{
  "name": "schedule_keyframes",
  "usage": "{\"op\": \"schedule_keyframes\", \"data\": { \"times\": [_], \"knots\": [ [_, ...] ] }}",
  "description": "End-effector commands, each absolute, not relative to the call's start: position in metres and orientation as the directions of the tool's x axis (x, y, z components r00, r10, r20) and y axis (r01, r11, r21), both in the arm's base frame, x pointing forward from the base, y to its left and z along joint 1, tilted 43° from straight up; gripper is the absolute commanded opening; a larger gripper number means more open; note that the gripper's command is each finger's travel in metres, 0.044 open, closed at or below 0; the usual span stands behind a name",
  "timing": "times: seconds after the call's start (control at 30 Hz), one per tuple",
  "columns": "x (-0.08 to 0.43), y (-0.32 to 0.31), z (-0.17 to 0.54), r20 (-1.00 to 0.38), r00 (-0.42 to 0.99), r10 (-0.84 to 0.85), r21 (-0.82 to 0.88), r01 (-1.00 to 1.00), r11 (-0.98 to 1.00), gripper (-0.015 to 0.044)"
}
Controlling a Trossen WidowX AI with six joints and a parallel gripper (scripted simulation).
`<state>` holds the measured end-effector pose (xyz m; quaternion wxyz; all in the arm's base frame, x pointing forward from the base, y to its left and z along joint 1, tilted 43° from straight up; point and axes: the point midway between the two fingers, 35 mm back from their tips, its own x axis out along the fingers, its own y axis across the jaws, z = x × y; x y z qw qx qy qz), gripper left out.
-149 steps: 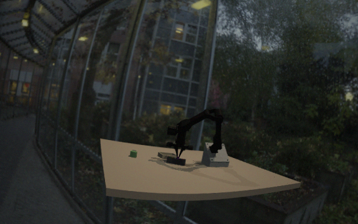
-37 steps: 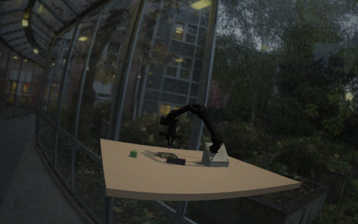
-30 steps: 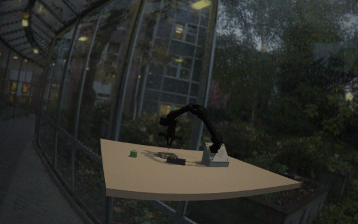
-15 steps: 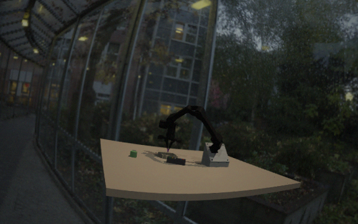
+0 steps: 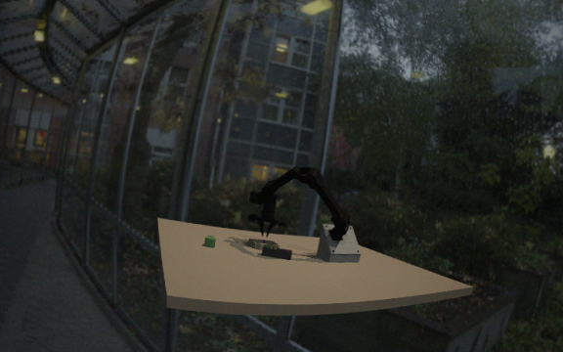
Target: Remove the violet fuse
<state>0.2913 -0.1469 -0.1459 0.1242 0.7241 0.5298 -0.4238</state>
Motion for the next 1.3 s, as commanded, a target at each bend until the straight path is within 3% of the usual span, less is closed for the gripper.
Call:
{"op": "schedule_keyframes", "data": {
  "times": [0.0, 0.2, 0.33, 1.27],
  "knots": [
    [0.291, -0.147, -0.146, -0.746, 0.08, 0.661, -0.268, 0.873, -0.408, 0.0184],
    [0.291, -0.149, -0.144, -0.745, 0.08, 0.662, -0.269, 0.872, -0.408, 0.033],
    [0.287, -0.172, -0.118, -0.741, 0.078, 0.667, -0.278, 0.868, -0.411, 0.033],
    [0.286, -0.17, -0.119, -0.738, 0.081, 0.67, -0.283, 0.864, -0.416, 0.033]
  ]
}}
